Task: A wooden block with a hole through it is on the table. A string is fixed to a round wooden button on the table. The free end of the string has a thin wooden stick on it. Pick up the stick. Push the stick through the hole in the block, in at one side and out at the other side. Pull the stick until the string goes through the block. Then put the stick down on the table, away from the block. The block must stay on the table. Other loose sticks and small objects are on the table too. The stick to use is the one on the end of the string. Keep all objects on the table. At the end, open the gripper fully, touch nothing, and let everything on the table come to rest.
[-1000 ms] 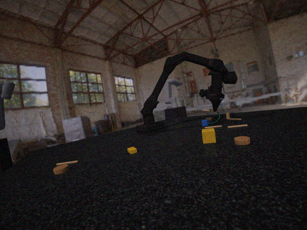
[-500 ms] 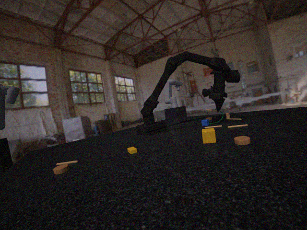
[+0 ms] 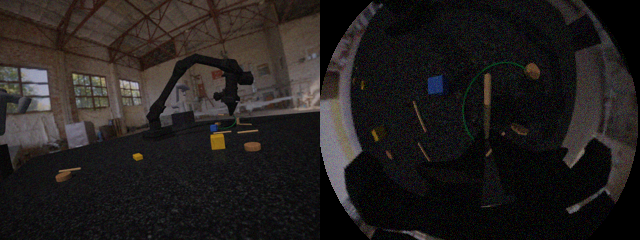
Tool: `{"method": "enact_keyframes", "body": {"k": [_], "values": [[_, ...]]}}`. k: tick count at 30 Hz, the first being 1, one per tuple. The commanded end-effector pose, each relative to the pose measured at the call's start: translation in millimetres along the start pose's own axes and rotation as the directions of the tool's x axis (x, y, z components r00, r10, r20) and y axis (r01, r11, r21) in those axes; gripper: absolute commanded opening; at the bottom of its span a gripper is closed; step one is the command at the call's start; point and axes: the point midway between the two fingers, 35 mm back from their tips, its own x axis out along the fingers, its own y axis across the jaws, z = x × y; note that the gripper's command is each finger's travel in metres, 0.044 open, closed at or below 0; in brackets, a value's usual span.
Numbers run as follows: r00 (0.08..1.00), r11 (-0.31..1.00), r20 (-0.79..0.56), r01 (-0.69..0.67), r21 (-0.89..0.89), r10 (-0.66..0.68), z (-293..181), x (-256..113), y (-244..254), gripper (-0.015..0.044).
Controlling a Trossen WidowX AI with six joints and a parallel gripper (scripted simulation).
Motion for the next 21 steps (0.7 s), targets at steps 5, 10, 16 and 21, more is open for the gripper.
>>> {"method": "enact_keyframes", "body": {"k": [5,10,16,21], "values": [[1.000,1.000,-0.019,-0.003,-0.003,0.002,-11.4,-2.4,3.0,0.0000],[1.000,1.000,-0.030,-0.003,-0.003,0.003,-17.4,-3.5,4.7,0.0000],[0.999,1.000,-0.043,-0.003,-0.001,0.003,-24.5,-4.7,6.9,0.0000],[0.999,1.000,-0.052,-0.004,-0.002,0.004,-30.5,-5.9,8.7,0.0000]]}}
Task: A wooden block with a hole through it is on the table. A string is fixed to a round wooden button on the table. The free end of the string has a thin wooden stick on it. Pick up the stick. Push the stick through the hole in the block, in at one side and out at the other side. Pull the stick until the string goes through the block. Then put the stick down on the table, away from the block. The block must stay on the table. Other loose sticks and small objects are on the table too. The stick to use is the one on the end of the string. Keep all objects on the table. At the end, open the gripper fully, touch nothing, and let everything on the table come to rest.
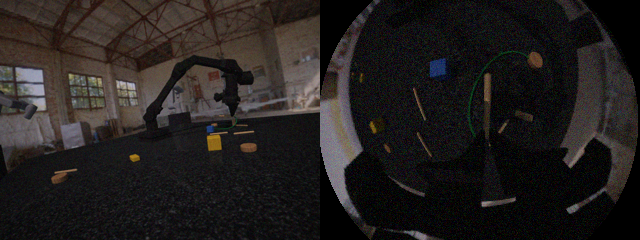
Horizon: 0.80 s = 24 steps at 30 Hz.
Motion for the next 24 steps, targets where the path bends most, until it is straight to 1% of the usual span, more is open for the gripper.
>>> {"method": "enact_keyframes", "body": {"k": [1,24], "values": [[1.000,1.000,-0.012,-0.003,-0.003,0.003,-6.4,-1.2,2.2,0.0000],[0.998,1.000,-0.057,-0.007,-0.009,0.007,-33.4,-5.3,12.2,0.0000]]}}
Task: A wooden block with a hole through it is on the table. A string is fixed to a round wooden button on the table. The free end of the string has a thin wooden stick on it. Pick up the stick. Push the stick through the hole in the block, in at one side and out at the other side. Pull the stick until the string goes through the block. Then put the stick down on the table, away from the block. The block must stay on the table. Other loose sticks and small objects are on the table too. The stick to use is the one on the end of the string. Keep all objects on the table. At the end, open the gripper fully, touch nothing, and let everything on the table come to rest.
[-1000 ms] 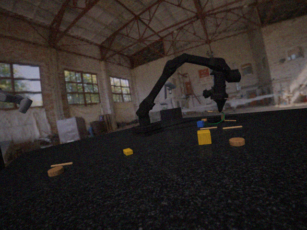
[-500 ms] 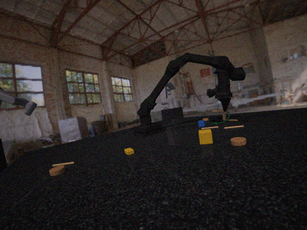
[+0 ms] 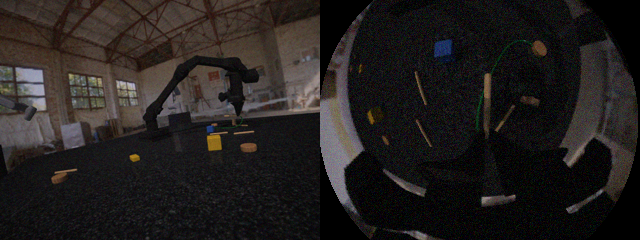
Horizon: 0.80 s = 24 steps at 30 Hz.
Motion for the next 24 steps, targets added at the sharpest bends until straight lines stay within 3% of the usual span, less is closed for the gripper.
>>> {"method": "enact_keyframes", "body": {"k": [1,24], "values": [[1.000,1.000,-0.012,-0.004,-0.002,0.004,-6.3,-1.0,2.9,0.0000],[0.998,1.000,-0.059,-0.012,-0.008,0.012,-31.6,-3.5,15.6,0.0000]]}}
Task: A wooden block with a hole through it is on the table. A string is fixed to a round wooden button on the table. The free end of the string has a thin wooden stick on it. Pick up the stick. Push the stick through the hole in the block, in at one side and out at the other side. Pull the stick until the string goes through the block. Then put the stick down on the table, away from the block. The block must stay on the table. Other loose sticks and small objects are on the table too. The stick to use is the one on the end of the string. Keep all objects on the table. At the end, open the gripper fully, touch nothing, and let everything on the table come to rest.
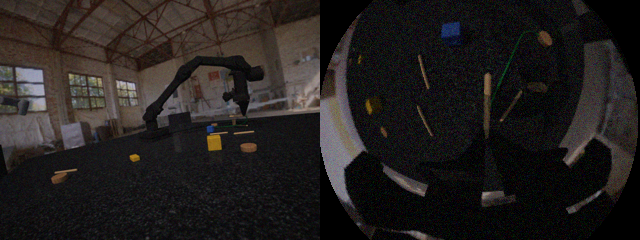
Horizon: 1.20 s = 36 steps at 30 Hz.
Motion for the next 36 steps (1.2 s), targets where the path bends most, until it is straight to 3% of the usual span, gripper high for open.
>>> {"method": "enact_keyframes", "body": {"k": [1,36], "values": [[1.000,1.000,-0.013,-0.005,-0.002,0.005,-6.1,-0.9,3.7,0.0000],[0.998,1.000,-0.056,-0.015,-0.005,0.014,-22.3,8.6,22.7,0.0000]]}}
